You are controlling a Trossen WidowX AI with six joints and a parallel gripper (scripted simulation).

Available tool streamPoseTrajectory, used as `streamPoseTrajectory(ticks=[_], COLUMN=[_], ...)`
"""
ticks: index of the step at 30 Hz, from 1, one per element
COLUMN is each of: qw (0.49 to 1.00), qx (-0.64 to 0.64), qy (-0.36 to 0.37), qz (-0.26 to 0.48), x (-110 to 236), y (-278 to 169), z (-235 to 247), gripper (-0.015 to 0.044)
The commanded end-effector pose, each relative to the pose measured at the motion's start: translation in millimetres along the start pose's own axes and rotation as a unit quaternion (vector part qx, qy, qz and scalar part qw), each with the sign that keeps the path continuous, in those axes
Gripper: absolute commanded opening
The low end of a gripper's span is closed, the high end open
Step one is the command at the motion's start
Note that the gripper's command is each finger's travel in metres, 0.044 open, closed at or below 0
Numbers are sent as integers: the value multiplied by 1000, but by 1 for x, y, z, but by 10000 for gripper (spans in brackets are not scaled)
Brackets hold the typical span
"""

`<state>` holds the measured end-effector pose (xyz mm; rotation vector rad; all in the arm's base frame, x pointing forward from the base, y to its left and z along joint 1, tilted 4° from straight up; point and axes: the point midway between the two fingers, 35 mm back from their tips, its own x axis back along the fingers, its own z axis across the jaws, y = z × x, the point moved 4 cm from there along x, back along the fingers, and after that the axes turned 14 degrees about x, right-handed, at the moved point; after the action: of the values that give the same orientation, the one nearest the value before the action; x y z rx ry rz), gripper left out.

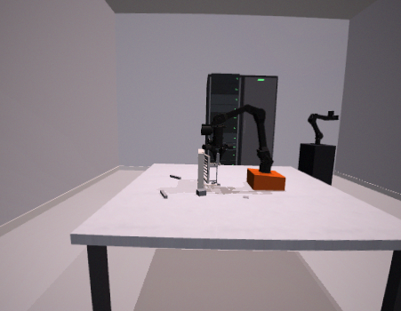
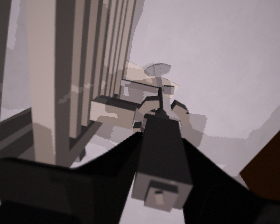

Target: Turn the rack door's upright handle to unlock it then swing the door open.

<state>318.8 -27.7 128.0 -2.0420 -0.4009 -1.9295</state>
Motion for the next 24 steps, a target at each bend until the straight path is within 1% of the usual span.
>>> streamPoseTrajectory(ticks=[1,24], qw=[999,974], qx=[46,228], qy=[2,-1], qz=[-5,-5], x=[0,-1], y=[1,12], z=[-7,-55], gripper=[15,15])
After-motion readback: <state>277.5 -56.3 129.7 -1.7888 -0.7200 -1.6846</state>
